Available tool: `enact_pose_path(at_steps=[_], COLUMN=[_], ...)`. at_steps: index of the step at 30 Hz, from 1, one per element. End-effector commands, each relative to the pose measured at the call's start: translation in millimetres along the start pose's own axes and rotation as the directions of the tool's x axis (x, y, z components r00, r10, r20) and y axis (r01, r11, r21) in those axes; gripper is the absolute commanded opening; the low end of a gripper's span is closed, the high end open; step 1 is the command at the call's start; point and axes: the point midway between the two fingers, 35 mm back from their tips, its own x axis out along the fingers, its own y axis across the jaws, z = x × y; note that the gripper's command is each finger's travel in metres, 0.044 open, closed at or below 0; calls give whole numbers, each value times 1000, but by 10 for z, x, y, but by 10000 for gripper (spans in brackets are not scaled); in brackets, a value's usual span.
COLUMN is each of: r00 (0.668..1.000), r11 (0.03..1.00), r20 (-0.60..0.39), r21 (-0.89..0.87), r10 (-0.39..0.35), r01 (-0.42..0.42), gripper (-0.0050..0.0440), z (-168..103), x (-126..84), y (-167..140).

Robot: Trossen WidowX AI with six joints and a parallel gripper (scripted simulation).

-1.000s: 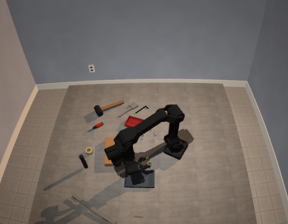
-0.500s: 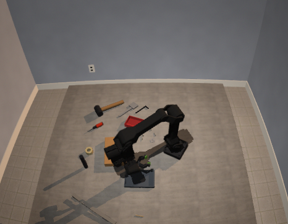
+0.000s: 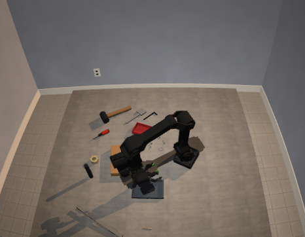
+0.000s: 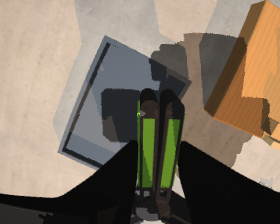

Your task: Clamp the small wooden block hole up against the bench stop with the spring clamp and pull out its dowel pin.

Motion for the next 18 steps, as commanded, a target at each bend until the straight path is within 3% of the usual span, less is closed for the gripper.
enact_pose_path(at_steps=[1,18], r00=[1000,1000], r11=[1000,993], r20=[-1,-1], r21=[-25,-115], r10=[3,3], r01=[-3,-3], gripper=[0,0], z=[6,15], x=[0,2], y=[-3,-31])
